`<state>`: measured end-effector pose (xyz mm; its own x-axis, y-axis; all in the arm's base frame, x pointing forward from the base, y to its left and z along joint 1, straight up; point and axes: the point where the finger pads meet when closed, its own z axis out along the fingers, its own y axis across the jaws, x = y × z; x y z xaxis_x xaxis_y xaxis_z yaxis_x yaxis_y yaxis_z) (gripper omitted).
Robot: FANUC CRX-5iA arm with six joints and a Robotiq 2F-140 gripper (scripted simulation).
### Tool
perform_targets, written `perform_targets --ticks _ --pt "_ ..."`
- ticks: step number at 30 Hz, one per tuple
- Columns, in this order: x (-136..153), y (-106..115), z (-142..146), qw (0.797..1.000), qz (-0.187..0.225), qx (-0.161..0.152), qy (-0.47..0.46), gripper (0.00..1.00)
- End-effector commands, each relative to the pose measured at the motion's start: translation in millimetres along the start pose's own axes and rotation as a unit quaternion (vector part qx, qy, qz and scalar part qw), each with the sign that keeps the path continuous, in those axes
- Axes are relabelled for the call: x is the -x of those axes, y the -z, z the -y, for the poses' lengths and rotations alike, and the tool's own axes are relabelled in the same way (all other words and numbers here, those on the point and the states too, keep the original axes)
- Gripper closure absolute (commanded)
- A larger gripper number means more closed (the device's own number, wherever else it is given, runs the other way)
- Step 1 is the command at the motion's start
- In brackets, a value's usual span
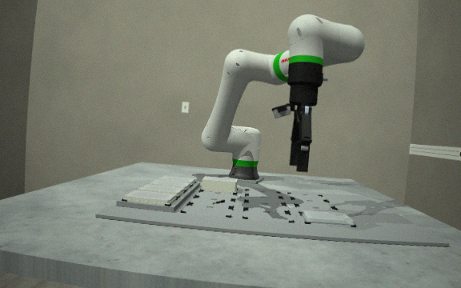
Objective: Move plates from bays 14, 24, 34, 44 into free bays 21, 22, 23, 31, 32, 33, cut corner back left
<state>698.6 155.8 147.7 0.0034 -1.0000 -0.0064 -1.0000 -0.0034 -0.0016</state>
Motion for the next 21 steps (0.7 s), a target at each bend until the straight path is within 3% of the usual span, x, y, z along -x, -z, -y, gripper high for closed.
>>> perform_targets --ticks 1,11,21 --pt "10.8 1.0 0.4 1.000 0.000 -0.001 0.000 0.00" --pt "50.8 -0.2 0.4 1.000 0.000 -0.001 0.000 0.00" --pt "51.0 -0.1 0.4 1.000 0.000 -0.001 0.000 0.00"
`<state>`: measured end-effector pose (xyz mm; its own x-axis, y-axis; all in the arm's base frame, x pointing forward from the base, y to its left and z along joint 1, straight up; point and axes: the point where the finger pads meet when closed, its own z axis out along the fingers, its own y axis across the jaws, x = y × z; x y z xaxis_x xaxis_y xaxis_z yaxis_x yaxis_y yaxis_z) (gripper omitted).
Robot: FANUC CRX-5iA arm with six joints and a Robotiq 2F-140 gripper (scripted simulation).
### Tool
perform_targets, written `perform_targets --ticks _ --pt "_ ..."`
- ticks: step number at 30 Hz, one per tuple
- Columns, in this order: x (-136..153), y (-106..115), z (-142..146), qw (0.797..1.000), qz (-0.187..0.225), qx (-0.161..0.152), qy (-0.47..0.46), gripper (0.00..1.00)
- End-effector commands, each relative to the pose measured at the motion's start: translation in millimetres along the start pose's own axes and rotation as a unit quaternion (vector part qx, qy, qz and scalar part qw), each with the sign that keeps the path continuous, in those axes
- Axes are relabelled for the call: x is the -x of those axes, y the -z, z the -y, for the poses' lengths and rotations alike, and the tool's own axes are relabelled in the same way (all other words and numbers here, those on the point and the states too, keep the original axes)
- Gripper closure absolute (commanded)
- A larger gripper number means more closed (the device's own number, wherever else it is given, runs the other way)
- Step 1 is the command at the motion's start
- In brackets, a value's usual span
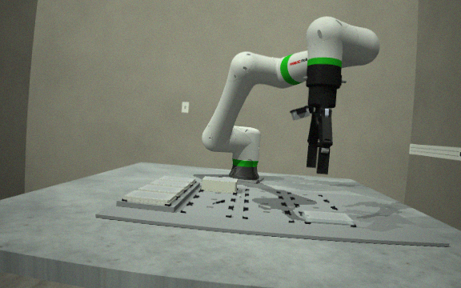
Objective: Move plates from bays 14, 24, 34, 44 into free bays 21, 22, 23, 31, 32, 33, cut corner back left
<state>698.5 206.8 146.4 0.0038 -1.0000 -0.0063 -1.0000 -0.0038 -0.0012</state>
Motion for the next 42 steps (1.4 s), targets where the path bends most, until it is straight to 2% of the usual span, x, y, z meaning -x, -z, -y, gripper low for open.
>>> perform_targets --ticks 1,37,38,42 --pt "0.0 1.4 0.4 1.000 0.000 -0.001 0.000 0.00" --pt "0.0 1.4 0.4 1.000 0.000 -0.001 0.000 0.00" --pt "-3.6 1.1 -1.2 1.000 0.000 -0.001 0.000 0.30" --pt "-18.1 -0.5 -7.7 1.000 0.000 -0.001 0.000 0.30"
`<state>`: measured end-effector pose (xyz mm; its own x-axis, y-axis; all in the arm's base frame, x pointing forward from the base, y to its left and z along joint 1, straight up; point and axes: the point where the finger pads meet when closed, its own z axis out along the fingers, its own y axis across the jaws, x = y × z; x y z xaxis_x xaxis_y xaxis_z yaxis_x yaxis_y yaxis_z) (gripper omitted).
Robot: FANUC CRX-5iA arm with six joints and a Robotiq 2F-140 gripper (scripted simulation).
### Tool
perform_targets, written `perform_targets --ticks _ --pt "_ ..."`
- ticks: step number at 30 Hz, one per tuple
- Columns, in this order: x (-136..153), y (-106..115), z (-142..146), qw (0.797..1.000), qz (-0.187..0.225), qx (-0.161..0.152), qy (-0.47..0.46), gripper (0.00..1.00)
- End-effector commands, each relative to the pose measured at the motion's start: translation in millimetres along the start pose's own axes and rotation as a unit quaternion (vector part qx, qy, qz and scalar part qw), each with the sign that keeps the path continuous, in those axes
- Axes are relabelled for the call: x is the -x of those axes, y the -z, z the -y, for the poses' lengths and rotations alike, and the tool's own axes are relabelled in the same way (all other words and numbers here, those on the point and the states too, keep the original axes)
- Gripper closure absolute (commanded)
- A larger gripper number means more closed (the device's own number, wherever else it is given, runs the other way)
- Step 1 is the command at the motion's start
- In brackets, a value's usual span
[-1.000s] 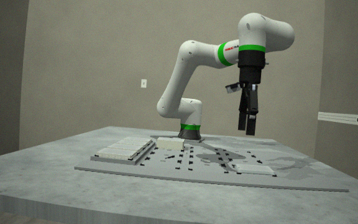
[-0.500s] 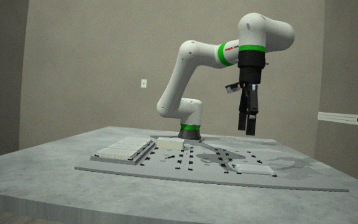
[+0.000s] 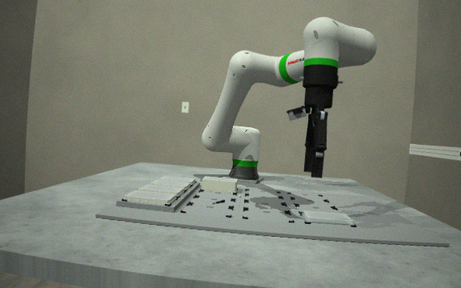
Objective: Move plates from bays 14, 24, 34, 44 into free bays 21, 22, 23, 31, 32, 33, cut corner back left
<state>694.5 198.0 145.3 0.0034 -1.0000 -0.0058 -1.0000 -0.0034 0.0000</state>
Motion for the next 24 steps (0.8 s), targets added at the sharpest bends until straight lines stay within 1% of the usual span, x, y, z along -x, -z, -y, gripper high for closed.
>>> perform_targets --ticks 1,3,18,20,24 --pt "-12.9 0.2 -5.4 1.000 0.000 -0.002 0.000 0.30" --pt "-12.9 0.2 -5.4 1.000 0.000 -0.002 0.000 0.30" --pt "-67.4 -5.7 -29.8 1.000 0.000 -0.002 0.000 0.30" --pt "-67.4 -5.7 -29.8 1.000 0.000 -0.002 0.000 0.30" --pt "-81.9 -7.3 -36.3 1.000 0.000 -0.002 0.000 0.30"
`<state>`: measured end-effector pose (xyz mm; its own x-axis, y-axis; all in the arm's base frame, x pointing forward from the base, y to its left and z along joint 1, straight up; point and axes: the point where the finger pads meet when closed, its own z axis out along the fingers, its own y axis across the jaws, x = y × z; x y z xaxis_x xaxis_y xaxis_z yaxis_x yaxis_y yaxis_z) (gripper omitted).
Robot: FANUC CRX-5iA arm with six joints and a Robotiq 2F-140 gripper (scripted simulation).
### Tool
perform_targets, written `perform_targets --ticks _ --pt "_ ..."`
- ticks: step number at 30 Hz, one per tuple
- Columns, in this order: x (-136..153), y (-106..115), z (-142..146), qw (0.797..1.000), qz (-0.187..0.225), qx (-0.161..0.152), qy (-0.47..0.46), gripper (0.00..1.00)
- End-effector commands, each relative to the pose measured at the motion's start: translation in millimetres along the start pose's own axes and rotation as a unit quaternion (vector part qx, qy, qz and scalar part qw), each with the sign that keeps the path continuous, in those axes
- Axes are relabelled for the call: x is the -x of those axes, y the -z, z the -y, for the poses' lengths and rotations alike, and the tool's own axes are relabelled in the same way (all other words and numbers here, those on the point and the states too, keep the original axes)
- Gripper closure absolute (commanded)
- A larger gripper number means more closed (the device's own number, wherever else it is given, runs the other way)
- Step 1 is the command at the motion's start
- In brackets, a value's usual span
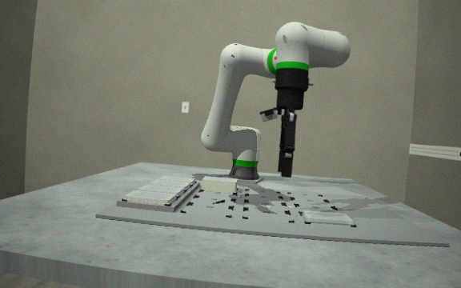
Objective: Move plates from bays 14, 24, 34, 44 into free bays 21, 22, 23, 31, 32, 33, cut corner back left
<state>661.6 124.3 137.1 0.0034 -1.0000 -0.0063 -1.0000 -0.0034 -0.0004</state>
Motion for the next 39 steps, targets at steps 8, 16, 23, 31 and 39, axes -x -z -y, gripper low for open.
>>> perform_targets --ticks 8,16,23,31,39 --pt "-37.4 -2.6 -16.2 1.000 0.000 -0.001 0.000 0.30" --pt "-59.2 -5.0 -26.0 1.000 0.000 -0.001 0.000 0.30" --pt "-84.6 -7.7 -37.5 1.000 0.000 -0.001 0.000 0.30" --pt "-106.4 -10.1 -47.3 1.000 0.000 -0.001 0.000 0.30" --pt "-135.5 -13.2 -60.3 1.000 0.000 -0.001 0.000 0.30"
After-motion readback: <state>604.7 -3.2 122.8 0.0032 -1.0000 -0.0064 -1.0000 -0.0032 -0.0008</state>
